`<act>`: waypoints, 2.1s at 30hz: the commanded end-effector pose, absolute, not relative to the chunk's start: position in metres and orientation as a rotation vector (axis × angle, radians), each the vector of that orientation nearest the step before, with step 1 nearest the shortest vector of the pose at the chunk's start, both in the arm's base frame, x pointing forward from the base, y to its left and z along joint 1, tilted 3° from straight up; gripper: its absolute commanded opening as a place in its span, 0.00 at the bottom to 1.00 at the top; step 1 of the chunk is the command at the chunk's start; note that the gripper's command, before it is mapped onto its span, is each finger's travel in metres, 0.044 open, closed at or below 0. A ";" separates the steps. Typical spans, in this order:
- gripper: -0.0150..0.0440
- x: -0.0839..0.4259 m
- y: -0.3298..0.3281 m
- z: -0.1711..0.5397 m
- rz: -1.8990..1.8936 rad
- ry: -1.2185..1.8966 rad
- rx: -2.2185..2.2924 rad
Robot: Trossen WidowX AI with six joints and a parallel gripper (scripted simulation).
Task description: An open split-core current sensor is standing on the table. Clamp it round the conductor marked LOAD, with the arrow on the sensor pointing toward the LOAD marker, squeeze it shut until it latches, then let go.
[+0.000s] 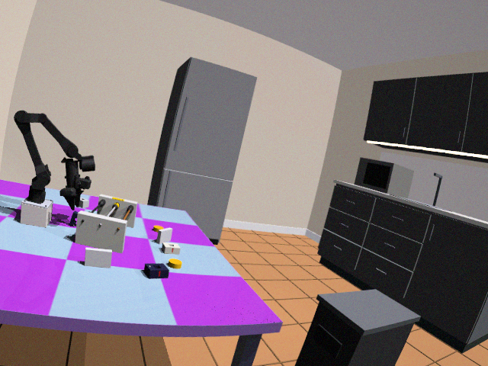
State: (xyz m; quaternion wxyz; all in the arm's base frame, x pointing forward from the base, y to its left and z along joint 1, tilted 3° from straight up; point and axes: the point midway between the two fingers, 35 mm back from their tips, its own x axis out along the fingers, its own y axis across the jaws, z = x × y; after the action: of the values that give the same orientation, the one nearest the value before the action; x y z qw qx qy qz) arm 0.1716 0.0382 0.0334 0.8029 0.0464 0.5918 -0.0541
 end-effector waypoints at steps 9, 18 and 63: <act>0.80 0.167 0.038 0.068 0.075 1.301 -0.156; 0.80 0.183 0.037 0.071 0.660 1.321 -0.786; 0.80 0.200 0.035 0.019 1.055 1.222 -1.122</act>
State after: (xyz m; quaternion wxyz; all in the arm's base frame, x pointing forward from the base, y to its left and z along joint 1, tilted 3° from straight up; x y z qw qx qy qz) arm 0.2015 0.0350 0.0264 0.5575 -0.4766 0.5165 0.4419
